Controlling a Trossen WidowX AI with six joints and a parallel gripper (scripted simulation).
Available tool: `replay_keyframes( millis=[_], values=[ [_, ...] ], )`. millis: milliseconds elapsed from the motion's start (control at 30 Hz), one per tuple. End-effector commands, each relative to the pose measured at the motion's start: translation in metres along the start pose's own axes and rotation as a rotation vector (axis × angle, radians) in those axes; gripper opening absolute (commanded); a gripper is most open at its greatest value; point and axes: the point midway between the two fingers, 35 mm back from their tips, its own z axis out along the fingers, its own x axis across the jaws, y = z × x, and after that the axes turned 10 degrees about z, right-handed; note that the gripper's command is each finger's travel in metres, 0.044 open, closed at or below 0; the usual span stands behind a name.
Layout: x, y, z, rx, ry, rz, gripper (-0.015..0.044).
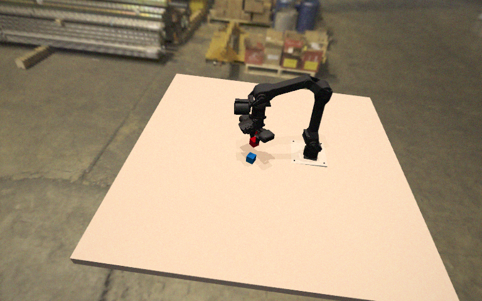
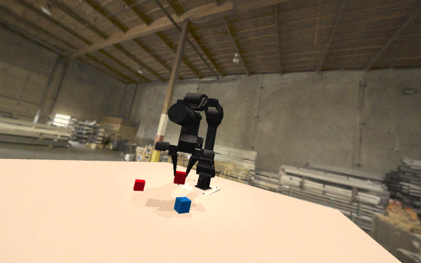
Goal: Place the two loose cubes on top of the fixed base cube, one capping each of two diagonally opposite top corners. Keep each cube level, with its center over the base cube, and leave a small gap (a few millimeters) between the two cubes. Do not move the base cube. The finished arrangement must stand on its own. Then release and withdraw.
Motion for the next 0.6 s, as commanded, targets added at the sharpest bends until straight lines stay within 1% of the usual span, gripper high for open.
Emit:
replay_keyframes(
  millis=[0, 267, 567],
  values=[
    [0.012, 0.0, 0.002, -0.009, -0.004, 0.122, 0.0105],
    [0.031, 0.001, 0.009, -0.01, -0.002, 0.312, 0.0105],
    [0.031, 0.001, 0.01, -0.01, -0.002, 0.316, 0.0105]
  ],
)
